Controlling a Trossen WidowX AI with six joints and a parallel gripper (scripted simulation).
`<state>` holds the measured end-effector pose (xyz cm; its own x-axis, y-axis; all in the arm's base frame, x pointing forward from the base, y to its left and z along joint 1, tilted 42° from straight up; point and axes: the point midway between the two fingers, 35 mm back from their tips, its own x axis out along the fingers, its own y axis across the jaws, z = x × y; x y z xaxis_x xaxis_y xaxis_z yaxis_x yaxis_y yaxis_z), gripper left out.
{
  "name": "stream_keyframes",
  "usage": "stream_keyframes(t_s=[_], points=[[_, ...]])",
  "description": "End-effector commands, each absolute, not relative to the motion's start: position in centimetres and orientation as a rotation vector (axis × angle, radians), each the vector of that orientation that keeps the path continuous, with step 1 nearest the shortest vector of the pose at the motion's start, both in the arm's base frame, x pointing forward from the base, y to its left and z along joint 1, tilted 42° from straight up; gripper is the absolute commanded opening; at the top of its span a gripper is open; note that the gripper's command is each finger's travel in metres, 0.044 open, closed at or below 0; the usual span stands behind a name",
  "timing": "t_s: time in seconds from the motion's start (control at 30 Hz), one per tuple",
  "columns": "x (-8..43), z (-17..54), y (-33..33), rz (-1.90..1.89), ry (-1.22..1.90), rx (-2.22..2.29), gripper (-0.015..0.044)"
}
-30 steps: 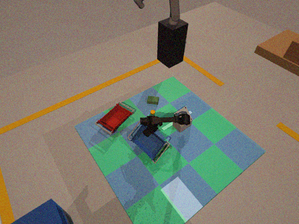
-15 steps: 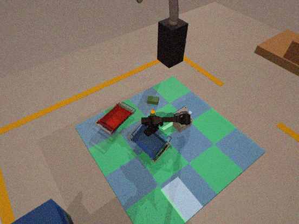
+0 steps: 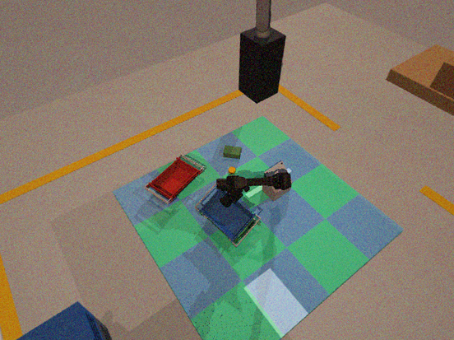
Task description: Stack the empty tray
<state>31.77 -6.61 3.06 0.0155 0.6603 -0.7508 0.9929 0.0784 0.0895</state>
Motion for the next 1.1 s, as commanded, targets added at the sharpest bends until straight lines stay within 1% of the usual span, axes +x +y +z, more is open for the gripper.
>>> stream_keyframes(t_s=[0.0, 1.07], points=[[31.5, 2.9, -6.1, -0.648, 1.710, 1.646, 0.0000], [30.1, 1.1, -4.2, -0.648, 1.711, 1.646, 0.0000]])
